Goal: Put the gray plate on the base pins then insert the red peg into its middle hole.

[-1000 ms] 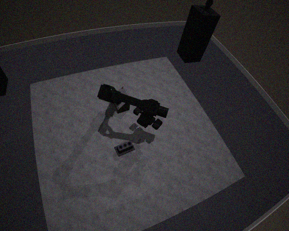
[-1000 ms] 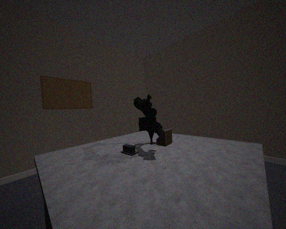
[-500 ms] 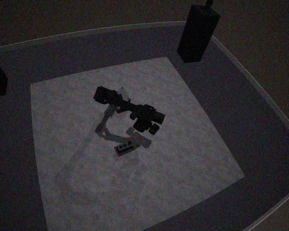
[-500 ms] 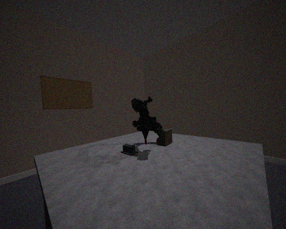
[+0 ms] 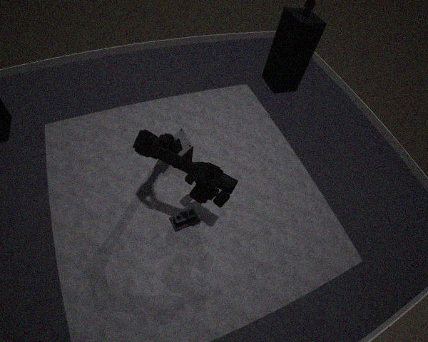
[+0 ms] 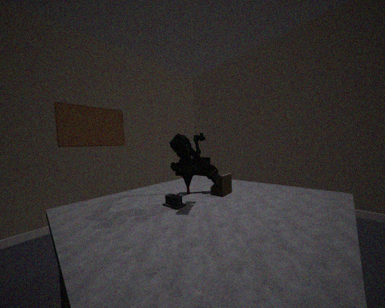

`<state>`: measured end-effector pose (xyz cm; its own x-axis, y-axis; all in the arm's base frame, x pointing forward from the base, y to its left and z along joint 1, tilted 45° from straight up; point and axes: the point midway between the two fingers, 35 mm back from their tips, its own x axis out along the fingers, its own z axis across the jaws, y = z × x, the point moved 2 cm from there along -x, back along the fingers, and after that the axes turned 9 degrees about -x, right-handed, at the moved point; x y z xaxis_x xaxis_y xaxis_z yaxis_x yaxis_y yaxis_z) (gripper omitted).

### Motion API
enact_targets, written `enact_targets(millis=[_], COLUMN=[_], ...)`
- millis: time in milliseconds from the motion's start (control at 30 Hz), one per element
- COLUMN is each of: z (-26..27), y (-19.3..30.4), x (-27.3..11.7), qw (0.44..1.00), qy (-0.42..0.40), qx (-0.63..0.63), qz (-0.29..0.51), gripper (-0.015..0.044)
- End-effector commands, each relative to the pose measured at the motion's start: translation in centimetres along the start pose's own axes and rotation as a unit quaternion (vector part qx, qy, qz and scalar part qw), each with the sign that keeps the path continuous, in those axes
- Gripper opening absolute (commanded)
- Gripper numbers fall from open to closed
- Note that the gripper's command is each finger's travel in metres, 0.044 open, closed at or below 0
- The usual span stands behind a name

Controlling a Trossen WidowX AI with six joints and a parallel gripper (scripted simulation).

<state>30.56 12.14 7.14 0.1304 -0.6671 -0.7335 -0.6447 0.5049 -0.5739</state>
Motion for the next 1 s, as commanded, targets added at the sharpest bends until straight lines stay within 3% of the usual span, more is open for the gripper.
enact_targets(millis=[0, 967], z=[-0.2, -3.4], y=[-1.2, -8.9], x=[-0.1, 0.1], qw=[1.0, 1.0], qy=[-0.002, 0.008], qx=[0.001, 0.005], qz=[-0.002, -0.014], gripper=[0.0, 0.0])
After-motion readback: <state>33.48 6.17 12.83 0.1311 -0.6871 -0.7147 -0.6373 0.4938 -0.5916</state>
